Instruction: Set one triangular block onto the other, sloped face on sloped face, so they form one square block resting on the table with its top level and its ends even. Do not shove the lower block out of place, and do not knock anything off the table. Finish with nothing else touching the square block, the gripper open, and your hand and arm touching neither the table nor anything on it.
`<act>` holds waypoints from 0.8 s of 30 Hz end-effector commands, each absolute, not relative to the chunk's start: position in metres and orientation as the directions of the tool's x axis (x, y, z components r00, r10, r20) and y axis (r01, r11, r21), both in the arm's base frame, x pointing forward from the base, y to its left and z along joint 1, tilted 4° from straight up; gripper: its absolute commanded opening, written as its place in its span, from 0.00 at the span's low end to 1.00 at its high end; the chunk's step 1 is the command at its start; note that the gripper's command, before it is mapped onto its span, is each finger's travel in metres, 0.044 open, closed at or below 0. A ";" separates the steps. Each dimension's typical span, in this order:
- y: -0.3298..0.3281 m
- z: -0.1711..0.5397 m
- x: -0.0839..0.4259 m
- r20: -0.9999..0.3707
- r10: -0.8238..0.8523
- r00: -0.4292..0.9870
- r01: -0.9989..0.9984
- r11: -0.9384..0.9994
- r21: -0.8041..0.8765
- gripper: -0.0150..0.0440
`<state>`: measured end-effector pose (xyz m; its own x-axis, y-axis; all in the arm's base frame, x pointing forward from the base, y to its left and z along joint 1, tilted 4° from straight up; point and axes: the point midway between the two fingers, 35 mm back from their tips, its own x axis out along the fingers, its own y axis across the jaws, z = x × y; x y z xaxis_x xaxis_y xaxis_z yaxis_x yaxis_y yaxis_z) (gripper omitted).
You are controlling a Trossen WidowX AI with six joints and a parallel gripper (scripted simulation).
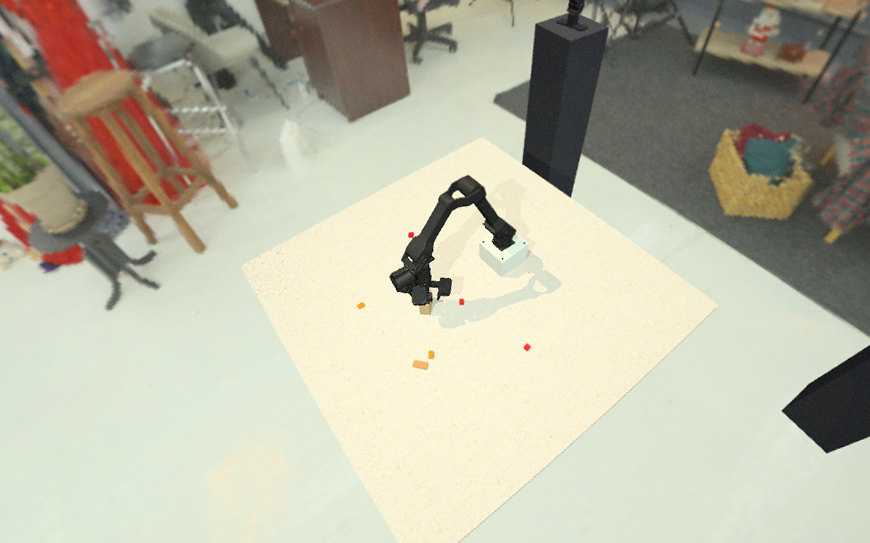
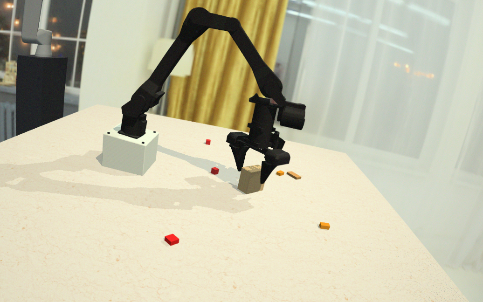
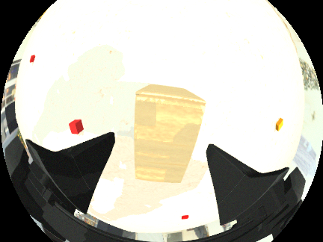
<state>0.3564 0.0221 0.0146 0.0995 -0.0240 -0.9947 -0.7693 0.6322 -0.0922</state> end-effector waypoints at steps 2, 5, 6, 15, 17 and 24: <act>0.022 0.015 0.356 -0.995 -0.024 0.100 -0.769 0.632 -0.092 1.00; 0.023 0.026 0.357 -0.995 -0.024 0.100 -0.769 0.632 -0.092 1.00; 0.023 0.036 0.358 -0.995 -0.024 0.100 -0.769 0.632 -0.092 1.00; 0.025 0.124 0.346 -0.995 -0.024 0.100 -0.769 0.632 -0.093 1.00; 0.025 0.124 0.346 -0.995 -0.024 0.100 -0.769 0.632 -0.093 1.00; 0.025 0.122 0.352 -0.991 -0.021 0.131 -0.770 0.627 -0.115 1.00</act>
